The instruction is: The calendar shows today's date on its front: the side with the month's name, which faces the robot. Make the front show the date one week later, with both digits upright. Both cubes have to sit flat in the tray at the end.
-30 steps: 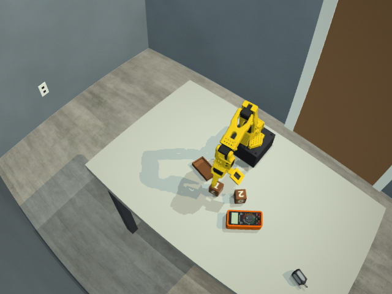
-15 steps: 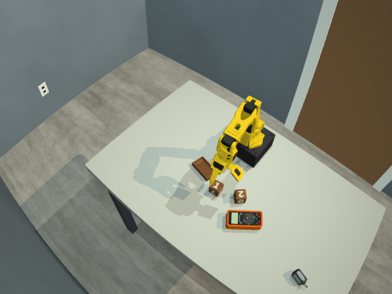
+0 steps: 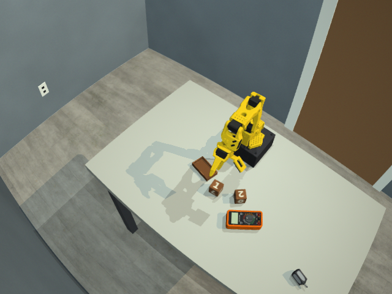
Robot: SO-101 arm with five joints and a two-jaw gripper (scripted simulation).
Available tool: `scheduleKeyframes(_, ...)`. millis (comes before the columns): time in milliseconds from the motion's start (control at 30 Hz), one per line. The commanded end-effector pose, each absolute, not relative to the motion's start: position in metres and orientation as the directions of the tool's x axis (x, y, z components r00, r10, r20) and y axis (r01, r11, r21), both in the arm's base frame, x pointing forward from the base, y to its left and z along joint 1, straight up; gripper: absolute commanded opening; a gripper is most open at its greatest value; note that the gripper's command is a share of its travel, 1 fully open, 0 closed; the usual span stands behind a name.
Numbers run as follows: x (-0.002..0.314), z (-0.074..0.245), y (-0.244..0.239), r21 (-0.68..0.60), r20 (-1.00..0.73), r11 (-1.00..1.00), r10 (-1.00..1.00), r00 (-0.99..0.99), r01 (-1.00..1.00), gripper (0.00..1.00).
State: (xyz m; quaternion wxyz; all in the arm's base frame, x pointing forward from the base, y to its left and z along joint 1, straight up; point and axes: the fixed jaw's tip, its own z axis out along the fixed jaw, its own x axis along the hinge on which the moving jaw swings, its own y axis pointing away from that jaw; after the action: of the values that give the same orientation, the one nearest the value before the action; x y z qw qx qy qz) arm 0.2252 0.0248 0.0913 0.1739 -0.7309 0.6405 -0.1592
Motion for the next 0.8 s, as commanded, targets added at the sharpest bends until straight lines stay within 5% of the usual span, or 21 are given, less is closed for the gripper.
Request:
scheduleKeyframes(0,0.226,0.099,0.027,-0.487,0.008,-0.123,-0.991,0.136,-0.864,0.35)
scheduleKeyframes(767,0.227,0.098,0.052,-0.472,-0.122,0.060,-0.993,-0.003,-0.880,0.35)
